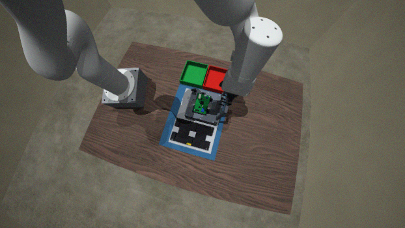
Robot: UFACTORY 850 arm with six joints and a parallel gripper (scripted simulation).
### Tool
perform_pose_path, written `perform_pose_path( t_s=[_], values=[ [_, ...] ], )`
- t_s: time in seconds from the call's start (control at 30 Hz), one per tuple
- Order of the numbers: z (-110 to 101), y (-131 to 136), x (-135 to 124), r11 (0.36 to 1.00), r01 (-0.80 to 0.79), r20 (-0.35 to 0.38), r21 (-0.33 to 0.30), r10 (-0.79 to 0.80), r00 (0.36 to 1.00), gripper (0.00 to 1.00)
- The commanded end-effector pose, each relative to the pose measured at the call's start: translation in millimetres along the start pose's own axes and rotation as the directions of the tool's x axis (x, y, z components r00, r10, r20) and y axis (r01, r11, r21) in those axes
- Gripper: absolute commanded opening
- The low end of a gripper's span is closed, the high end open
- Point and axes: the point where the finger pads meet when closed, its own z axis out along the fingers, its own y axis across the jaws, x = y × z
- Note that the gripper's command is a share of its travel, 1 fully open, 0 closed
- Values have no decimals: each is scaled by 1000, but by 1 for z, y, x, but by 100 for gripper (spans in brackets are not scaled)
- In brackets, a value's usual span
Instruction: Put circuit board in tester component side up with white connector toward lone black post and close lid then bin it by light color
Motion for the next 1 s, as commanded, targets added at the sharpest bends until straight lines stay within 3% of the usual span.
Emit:
perform_pose_path(
  t_s=[0.0, 0.63, 0.97],
  values=[
    [-2, -12, 0, 1000, 0, 0, 0, 0, 1000, 0],
    [3, -69, 0, 1000, 0, 0, 0, 0, 1000, 0],
    [27, -125, 0, 1000, 0, 0, 0, 0, 1000, 0]
  ],
)
